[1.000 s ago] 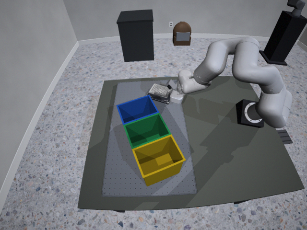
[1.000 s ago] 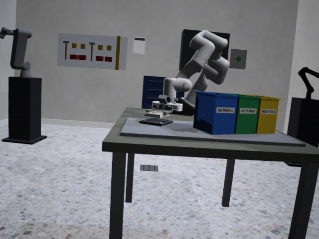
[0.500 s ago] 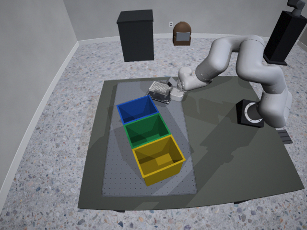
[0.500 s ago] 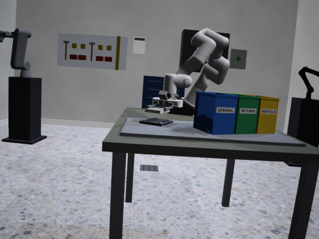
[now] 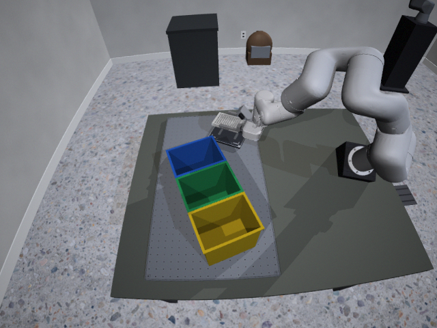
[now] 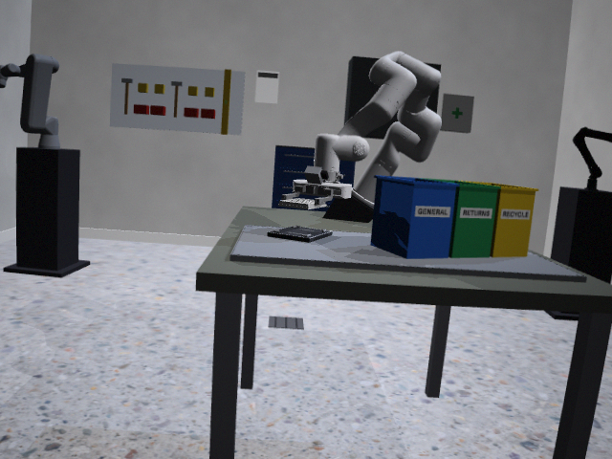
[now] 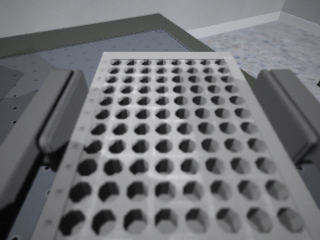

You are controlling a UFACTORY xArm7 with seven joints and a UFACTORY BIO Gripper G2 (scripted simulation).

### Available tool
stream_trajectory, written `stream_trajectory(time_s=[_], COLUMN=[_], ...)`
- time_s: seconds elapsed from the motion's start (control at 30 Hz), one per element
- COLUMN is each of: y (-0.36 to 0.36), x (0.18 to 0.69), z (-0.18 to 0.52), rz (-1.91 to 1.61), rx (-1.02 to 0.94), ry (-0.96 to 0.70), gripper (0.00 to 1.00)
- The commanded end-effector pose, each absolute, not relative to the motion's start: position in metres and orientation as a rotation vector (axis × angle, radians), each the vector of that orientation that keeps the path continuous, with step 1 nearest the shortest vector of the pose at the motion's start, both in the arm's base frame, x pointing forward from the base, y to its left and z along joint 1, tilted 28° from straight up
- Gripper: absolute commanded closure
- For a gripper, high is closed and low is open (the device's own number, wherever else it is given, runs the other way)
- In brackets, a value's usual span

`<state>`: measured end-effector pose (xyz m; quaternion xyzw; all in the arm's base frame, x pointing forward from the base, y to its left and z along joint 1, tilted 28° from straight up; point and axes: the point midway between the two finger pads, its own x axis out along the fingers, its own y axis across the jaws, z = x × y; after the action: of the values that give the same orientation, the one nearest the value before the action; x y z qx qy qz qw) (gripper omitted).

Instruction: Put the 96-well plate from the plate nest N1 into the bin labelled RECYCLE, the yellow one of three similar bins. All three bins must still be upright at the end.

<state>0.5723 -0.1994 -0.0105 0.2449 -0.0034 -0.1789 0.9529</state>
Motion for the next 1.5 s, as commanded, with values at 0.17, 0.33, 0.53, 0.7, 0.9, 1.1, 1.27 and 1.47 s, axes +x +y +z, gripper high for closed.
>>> stream_trajectory(time_s=[0.17,0.33,0.53,0.7,0.9,1.1,1.27,1.47], y=[-0.209,-0.213,-0.216,-0.220,-0.225,-0.228,-0.232,-0.236], x=[0.572,0.571,0.570,0.569,0.568,0.568,0.567,0.566], z=[0.006,0.013,0.019,0.026,0.035,0.041,0.048,0.057], rz=[-0.365,-0.365,-0.365,-0.365,-0.365,-0.365,-0.365,-0.365], rx=[0.495,0.495,0.495,0.495,0.495,0.495,0.495,0.495], ry=[-0.012,-0.012,-0.012,-0.012,-0.012,-0.012,-0.012,-0.012], gripper=[1.00,1.00,1.00,1.00,1.00,1.00,1.00,1.00])
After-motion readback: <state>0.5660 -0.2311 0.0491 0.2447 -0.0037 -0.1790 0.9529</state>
